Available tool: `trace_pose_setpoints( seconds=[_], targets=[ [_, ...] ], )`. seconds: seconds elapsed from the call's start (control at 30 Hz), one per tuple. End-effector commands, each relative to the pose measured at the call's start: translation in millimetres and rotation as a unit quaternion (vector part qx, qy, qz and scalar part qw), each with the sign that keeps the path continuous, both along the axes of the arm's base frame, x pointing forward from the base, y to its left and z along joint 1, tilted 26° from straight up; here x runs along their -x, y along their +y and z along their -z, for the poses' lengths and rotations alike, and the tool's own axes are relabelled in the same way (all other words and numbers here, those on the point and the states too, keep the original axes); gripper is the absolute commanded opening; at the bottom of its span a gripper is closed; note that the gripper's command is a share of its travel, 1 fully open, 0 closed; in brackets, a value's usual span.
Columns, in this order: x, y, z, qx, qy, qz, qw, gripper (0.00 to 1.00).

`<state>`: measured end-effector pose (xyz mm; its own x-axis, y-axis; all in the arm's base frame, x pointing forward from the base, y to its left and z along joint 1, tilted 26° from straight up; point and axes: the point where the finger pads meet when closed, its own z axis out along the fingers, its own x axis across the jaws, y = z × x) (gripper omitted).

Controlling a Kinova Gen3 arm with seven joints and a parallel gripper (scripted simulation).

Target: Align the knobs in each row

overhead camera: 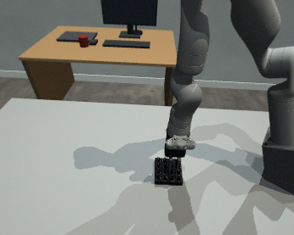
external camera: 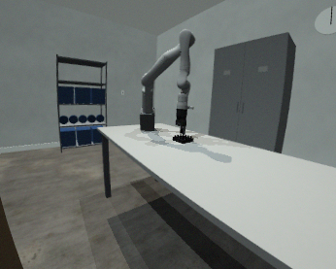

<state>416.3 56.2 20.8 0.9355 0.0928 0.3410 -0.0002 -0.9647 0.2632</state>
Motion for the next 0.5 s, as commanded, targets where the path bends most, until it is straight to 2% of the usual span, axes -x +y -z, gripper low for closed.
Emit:
trace_pose_setpoints(
  seconds=[0.0, 0.17, 0.47],
  targets=[
    [0.8, 8.8, -9.8, -0.004, -0.004, -0.006, 1.000, 0.46],
    [3.9, 10.8, -17.3, -0.004, -0.004, -0.006, 1.000, 0.46],
    [4.3, 11.1, -18.4, -0.004, -0.004, -0.006, 1.000, 0.46]
  ],
)
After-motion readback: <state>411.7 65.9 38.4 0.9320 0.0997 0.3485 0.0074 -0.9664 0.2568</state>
